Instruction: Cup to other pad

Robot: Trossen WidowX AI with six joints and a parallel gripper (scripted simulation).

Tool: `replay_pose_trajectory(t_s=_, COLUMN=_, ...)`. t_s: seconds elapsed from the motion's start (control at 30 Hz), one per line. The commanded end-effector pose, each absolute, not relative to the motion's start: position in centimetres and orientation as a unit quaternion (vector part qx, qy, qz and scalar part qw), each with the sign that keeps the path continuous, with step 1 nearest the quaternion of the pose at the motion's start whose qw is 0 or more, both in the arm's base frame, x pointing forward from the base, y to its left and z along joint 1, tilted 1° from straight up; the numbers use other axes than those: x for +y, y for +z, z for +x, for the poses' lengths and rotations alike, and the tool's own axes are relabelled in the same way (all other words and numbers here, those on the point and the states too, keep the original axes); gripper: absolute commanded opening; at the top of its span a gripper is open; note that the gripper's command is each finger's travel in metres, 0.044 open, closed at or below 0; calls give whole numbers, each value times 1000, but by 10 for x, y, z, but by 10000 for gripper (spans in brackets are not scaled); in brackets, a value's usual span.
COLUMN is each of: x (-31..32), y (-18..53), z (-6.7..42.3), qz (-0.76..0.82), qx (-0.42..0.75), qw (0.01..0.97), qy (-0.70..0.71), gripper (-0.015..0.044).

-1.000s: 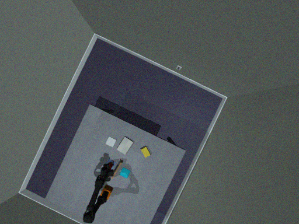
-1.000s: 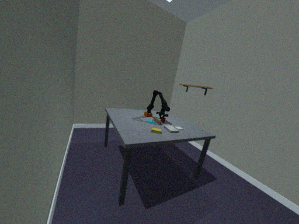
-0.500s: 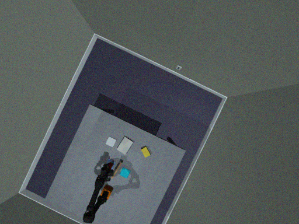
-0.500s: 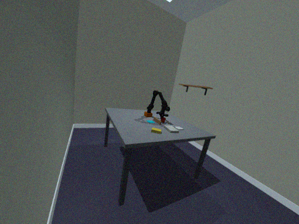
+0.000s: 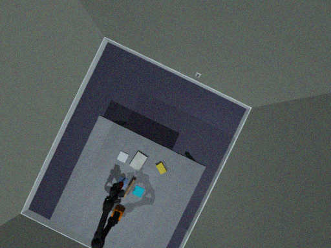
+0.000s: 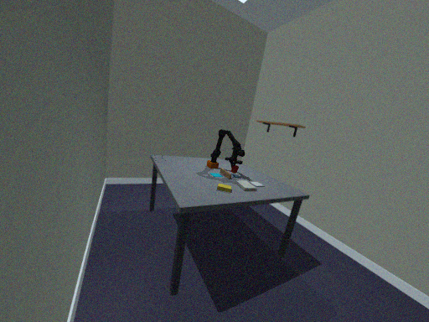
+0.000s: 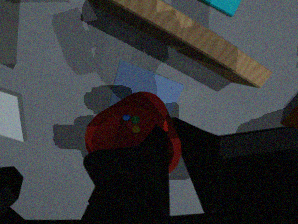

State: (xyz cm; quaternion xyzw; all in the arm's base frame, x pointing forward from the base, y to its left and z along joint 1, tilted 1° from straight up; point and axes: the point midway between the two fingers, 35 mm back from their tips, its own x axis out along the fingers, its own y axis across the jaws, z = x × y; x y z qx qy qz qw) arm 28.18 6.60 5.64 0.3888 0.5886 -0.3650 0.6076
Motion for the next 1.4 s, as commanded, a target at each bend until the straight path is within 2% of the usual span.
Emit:
replay_pose_trajectory(t_s=0.0, x=66, y=73, z=282, qz=390, qx=587, qw=608, qy=-365, gripper=0)
replay_pose_trajectory(t_s=0.2, x=66, y=93, z=280, qz=391, qx=586, qw=608, qy=-366, gripper=0)
replay_pose_trajectory(t_s=0.9, x=66, y=91, z=281, qz=390, qx=587, qw=609, qy=-364, gripper=0)
replay_pose_trajectory(t_s=1.37, x=40, y=91, z=277, qz=390, qx=586, qw=609, qy=-366, gripper=0)
